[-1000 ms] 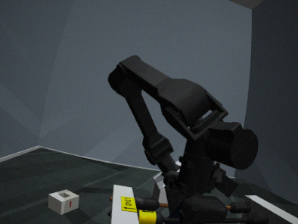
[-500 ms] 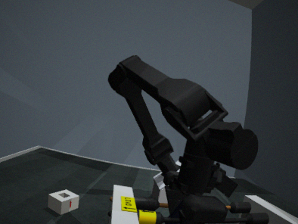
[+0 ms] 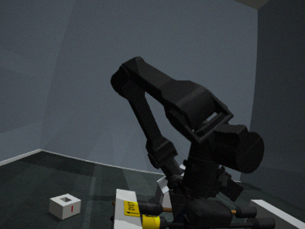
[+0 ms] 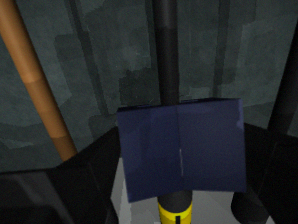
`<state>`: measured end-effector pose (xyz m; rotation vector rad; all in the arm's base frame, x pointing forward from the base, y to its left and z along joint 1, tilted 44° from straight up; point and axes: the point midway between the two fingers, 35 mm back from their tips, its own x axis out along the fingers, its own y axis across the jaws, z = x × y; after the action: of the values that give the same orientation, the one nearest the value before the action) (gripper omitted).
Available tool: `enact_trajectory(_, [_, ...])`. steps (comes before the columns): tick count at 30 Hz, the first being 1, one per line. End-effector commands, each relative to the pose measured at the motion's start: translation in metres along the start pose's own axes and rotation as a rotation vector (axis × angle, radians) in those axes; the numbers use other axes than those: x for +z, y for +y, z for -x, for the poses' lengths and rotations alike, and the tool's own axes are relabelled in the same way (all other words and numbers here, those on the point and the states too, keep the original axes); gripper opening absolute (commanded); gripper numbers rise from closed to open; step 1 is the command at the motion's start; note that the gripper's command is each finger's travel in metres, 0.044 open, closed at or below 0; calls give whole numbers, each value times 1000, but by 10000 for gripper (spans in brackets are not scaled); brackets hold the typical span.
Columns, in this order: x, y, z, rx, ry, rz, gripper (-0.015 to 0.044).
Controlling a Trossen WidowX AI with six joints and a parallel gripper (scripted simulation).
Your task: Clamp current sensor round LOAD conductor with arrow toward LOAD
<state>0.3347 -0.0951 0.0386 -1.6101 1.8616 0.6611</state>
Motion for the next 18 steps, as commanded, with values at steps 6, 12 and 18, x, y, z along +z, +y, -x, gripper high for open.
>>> enact_trajectory(6, [0,0,0,0,0,0,184])
enact_trajectory(12, [0,0,0,0,0,0,341])
enact_trajectory(18, [4,1,9,-112,-15,6,440])
